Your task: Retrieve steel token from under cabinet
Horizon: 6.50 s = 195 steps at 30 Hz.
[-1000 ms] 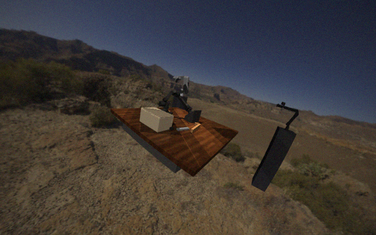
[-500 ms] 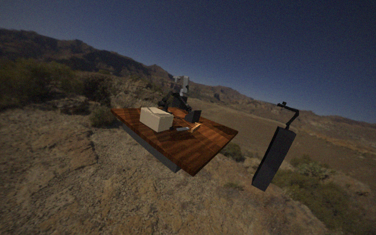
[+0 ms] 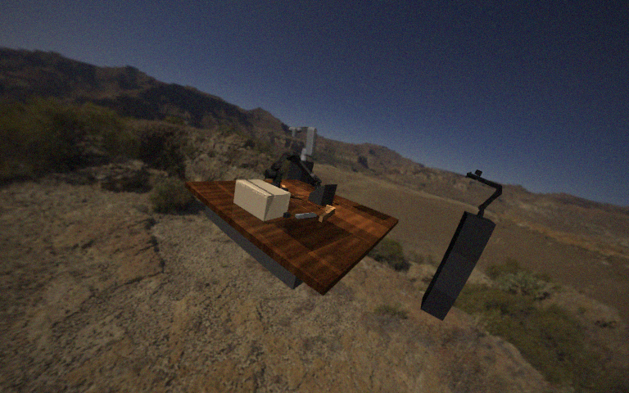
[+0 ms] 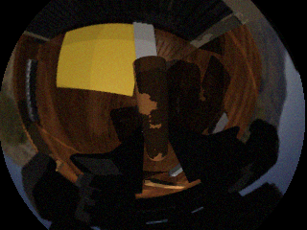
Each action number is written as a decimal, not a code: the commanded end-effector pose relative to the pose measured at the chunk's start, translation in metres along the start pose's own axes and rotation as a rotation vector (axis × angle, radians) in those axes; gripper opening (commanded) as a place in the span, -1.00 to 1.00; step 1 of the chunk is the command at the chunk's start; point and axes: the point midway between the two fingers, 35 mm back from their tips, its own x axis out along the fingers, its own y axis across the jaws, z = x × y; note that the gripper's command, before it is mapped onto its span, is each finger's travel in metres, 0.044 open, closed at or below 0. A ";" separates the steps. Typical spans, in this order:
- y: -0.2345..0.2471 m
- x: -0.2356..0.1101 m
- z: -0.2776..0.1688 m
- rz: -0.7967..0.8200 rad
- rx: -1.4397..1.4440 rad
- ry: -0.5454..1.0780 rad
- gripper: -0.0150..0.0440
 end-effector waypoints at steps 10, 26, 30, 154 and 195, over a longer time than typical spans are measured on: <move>0.018 0.001 -0.001 0.004 -0.010 0.003 -0.49; 0.031 0.002 -0.001 0.004 -0.011 0.003 -0.49; 0.035 0.002 -0.001 0.004 -0.011 0.003 -0.49; 0.029 0.001 -0.124 0.004 -0.015 0.009 -0.49; 0.025 -0.002 -0.151 0.003 0.014 0.009 -0.49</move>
